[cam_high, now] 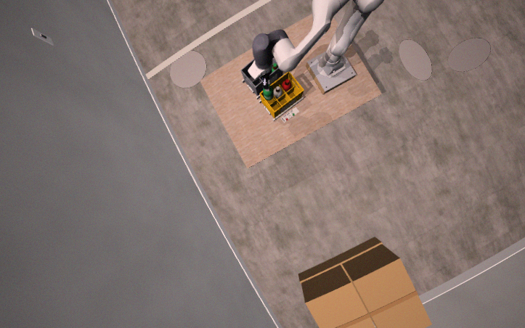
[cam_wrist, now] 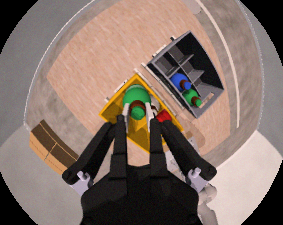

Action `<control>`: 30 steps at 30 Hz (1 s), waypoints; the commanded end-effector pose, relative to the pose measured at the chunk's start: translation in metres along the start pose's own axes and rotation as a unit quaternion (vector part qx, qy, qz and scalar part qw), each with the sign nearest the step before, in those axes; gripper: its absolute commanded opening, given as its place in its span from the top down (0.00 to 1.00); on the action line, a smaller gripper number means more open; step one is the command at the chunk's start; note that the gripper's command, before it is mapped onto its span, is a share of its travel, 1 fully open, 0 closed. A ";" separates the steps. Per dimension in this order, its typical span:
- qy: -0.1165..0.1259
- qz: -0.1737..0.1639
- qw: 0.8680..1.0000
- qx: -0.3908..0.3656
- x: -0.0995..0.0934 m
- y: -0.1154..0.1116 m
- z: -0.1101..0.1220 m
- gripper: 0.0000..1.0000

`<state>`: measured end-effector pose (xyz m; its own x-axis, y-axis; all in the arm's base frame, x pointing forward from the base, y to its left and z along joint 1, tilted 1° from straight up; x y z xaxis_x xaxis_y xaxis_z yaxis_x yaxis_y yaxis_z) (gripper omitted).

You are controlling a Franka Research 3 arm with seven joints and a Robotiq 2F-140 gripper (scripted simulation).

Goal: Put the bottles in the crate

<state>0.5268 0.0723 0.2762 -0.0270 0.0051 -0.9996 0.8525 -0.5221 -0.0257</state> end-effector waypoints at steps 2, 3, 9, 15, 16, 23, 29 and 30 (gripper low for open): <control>0.003 0.007 1.000 0.003 0.000 0.003 -0.003 1.00; 0.003 0.007 1.000 0.003 0.001 0.003 -0.003 1.00; 0.003 0.007 1.000 0.003 0.007 0.003 -0.003 1.00; 0.003 0.007 1.000 0.003 0.013 0.003 -0.004 1.00; 0.003 0.007 1.000 0.003 0.014 0.003 -0.004 1.00; 0.003 0.007 1.000 0.003 0.019 0.003 -0.004 1.00; 0.003 0.007 1.000 0.003 0.025 0.003 -0.004 1.00; 0.003 0.007 1.000 0.003 0.026 0.003 -0.004 1.00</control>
Point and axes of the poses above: the point where the finger pads meet when closed, its own x axis out along the fingers, its own z axis across the jaws, y = z × x, the point moved 4 cm from there along -x, back along the fingers, and after that the axes turned 5 degrees about x, right-handed, at the moved point
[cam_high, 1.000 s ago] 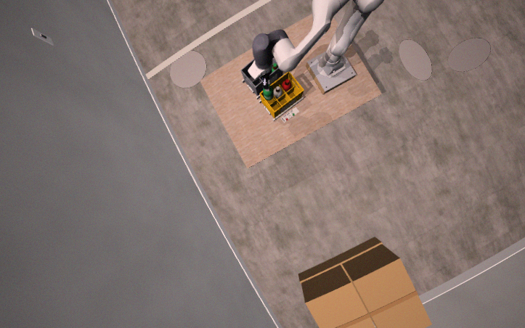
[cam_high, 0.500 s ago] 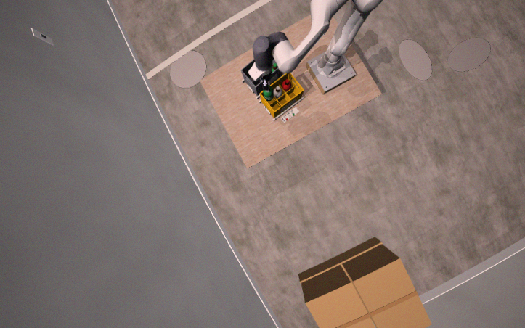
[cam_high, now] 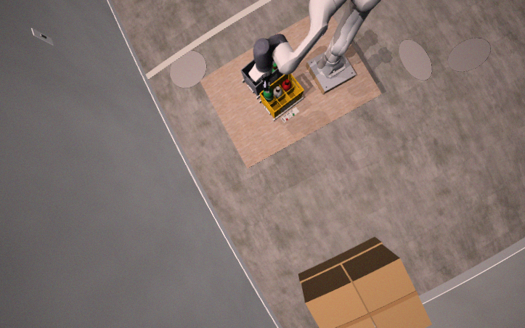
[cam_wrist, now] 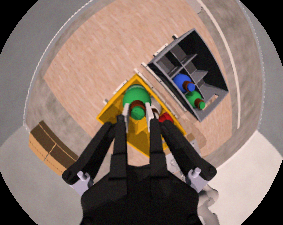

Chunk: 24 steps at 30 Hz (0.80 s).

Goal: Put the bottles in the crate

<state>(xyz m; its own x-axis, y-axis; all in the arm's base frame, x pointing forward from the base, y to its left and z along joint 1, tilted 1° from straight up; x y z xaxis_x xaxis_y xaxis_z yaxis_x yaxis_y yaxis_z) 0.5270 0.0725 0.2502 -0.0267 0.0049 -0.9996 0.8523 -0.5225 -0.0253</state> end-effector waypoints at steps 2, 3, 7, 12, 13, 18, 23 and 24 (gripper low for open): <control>0.003 0.007 1.000 0.002 0.002 0.003 -0.004 1.00; 0.003 0.007 1.000 0.002 0.003 0.003 -0.004 1.00; 0.003 0.007 1.000 0.002 0.005 0.003 -0.004 1.00; 0.003 0.007 1.000 0.002 0.010 0.003 -0.004 1.00; 0.003 0.007 1.000 0.002 0.011 0.003 -0.004 1.00; 0.003 0.007 1.000 0.002 0.016 0.003 -0.004 1.00; 0.003 0.007 1.000 0.002 0.019 0.003 -0.004 1.00; 0.003 0.007 1.000 0.002 0.020 0.003 -0.004 1.00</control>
Point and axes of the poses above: the point where the finger pads meet when closed, its own x axis out along the fingers, its own z axis across the jaws, y = z × x, the point moved 4 cm from there along -x, back along the fingers, and after that the axes turned 5 degrees about x, right-handed, at the moved point
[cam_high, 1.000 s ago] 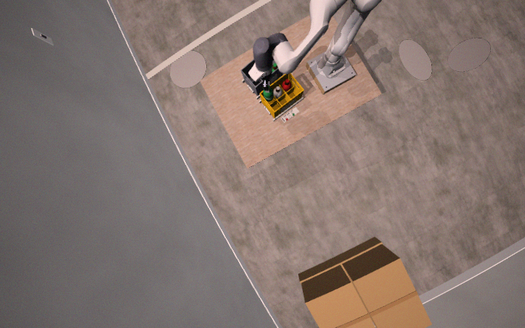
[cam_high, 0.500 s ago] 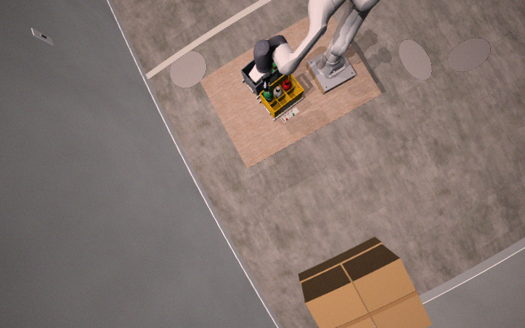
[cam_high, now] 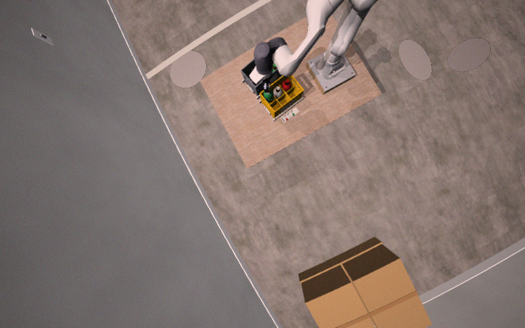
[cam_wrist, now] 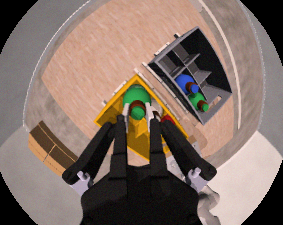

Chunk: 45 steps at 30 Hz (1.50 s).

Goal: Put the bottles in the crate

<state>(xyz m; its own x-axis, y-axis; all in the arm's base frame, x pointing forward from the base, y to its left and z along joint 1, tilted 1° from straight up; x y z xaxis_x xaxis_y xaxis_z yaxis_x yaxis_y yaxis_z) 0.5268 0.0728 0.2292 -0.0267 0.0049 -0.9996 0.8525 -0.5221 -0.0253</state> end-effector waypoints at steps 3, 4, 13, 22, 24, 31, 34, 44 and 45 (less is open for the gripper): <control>0.003 0.007 1.000 0.003 0.002 0.003 -0.004 1.00; 0.003 0.007 1.000 0.003 0.003 0.003 -0.004 1.00; 0.003 0.007 1.000 0.003 0.012 0.003 -0.004 1.00; 0.003 0.007 1.000 0.003 0.019 0.003 -0.004 1.00; 0.003 0.007 1.000 0.003 0.021 0.003 -0.004 1.00; 0.003 0.007 1.000 0.003 0.028 0.003 -0.004 1.00; 0.003 0.007 1.000 0.003 0.029 0.003 -0.004 1.00; 0.003 0.007 1.000 0.003 0.039 0.004 -0.003 1.00; 0.003 0.007 1.000 0.003 0.040 0.004 -0.003 1.00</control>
Point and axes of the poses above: the point where the finger pads meet when closed, its own x axis out along the fingers, its own z axis across the jaws, y = z × x, the point moved 4 cm from there along -x, back along the fingers, and after that the axes turned 5 degrees about x, right-handed, at the moved point
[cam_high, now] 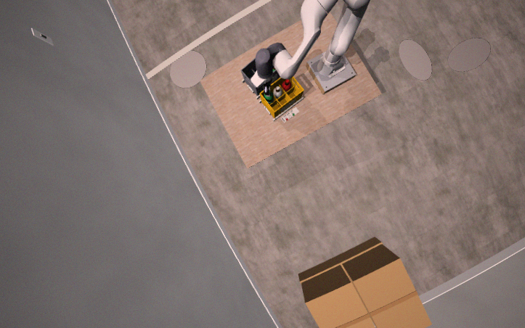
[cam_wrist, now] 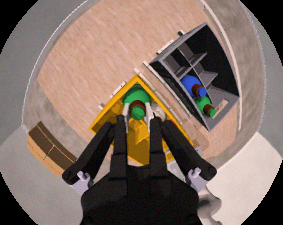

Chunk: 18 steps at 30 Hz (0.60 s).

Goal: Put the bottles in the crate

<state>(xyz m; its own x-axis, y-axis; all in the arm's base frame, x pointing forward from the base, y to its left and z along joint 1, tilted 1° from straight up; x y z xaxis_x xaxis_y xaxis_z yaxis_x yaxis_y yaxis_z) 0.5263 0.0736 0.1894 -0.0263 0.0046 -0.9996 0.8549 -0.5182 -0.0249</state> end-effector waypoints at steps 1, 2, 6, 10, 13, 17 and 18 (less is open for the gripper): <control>0.003 0.007 1.000 0.005 0.001 0.004 -0.002 1.00; 0.003 0.007 1.000 0.005 0.002 0.004 -0.002 1.00; 0.003 0.007 1.000 0.005 0.004 0.004 -0.002 1.00; 0.003 0.007 1.000 0.005 0.008 0.004 -0.002 1.00; 0.003 0.007 1.000 0.005 0.011 0.004 -0.002 1.00; 0.003 0.007 1.000 0.005 0.015 0.004 -0.002 1.00; 0.003 0.007 1.000 0.005 0.015 0.004 -0.002 1.00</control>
<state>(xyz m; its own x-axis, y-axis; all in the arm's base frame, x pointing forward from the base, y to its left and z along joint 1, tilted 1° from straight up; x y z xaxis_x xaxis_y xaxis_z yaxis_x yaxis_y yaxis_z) 0.5261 0.0734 0.1736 -0.0263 0.0046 -0.9996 0.8551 -0.5178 -0.0249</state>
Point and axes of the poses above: the point where the finger pads meet when closed, its own x axis out along the fingers, its own z axis across the jaws, y = z × x, the point moved 4 cm from there along -x, back along the fingers, and after that the axes turned 5 degrees about x, right-handed, at the moved point
